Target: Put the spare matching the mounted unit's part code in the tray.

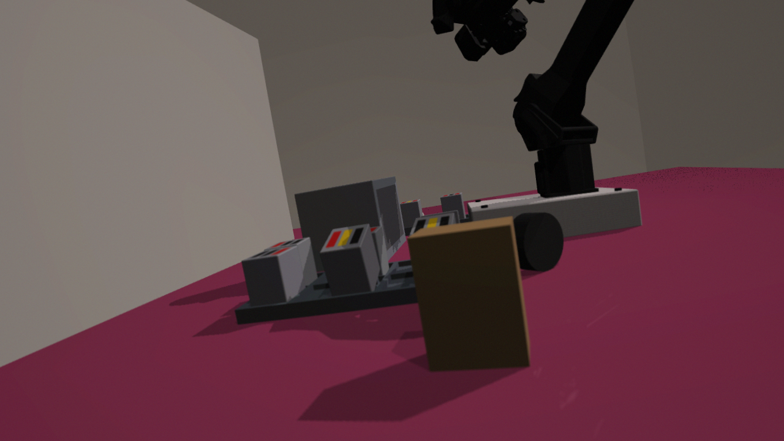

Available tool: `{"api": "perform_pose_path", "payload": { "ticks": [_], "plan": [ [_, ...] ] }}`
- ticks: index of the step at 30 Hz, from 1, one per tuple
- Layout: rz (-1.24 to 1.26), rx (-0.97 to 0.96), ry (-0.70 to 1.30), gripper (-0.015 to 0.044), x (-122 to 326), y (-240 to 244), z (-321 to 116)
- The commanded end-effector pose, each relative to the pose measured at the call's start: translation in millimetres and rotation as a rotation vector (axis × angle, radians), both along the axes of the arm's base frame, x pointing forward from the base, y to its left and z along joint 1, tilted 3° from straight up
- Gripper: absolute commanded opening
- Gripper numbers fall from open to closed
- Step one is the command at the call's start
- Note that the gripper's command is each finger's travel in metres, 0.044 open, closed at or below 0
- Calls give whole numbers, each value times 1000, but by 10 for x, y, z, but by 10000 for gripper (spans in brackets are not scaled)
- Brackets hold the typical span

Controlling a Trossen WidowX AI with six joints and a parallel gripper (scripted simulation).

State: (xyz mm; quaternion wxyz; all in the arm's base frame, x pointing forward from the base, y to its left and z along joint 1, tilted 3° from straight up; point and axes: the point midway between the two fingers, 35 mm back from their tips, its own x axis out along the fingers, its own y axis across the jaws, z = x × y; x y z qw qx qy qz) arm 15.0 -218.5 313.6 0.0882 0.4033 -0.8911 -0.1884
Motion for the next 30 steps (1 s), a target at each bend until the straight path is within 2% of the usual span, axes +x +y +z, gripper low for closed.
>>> {"api": "perform_pose_path", "payload": {
  "ticks": [1, 6, 8, 13, 18, 24, 30],
  "plan": [
    [0, 0, 0, 426, 0, 0, 0],
    [0, 0, 0, 440, 0, 0, 0],
    [42, 47, 62, 440, 98, -54, 35],
    [345, 352, 543, 440, 877, -343, 178],
    [640, 576, 1062, 440, 1696, -409, 136],
    [904, 698, 1568, 440, 2395, -259, -38],
    [1158, 721, 2090, 440, 2980, 80, -291]
  ]
}}
